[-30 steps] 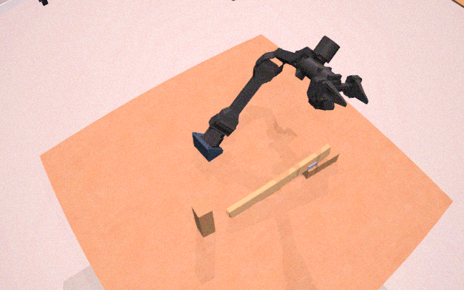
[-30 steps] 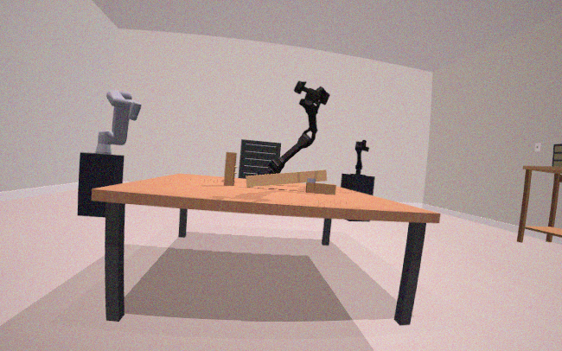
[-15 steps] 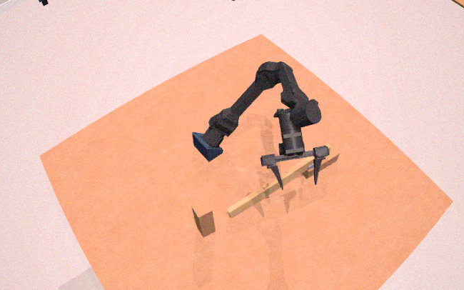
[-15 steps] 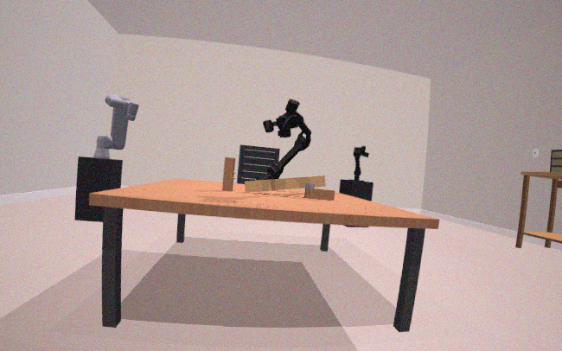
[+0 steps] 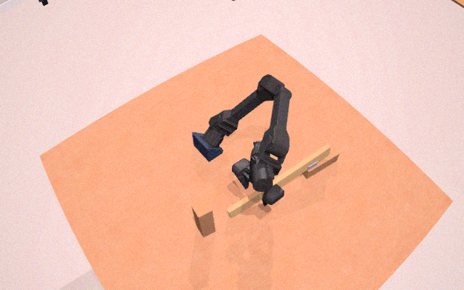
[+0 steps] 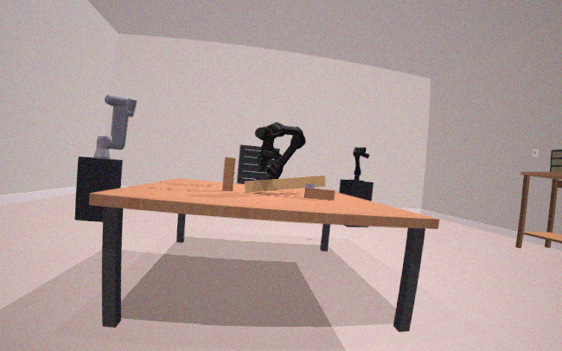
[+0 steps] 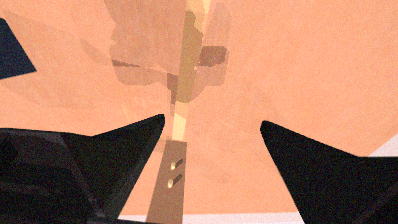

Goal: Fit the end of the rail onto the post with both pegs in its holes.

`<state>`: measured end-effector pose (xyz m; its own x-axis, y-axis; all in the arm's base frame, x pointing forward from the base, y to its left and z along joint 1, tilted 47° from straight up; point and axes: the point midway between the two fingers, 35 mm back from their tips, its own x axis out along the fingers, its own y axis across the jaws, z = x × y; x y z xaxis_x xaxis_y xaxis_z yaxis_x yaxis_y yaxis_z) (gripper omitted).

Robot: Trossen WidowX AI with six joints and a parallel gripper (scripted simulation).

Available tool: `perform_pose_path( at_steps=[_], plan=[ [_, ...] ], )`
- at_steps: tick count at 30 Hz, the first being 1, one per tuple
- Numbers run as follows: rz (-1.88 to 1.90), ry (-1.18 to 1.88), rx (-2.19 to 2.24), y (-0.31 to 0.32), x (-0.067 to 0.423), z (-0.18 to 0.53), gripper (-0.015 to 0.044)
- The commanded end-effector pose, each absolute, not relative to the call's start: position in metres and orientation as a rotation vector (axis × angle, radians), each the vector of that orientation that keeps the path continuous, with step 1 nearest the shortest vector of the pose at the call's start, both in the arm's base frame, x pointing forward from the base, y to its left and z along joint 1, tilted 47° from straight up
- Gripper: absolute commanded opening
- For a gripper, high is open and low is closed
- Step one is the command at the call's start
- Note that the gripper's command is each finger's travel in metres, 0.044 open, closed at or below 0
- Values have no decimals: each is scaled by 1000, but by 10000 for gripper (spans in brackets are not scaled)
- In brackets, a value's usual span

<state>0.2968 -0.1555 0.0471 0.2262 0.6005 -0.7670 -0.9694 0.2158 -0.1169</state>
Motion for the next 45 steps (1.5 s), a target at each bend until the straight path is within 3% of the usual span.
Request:
perform_pose_path(
  at_steps=[1,45],
  plan=[
    [1274,702,-438,-132,280,35,440],
    [1278,703,-424,-86,286,-6,440]
  ],
)
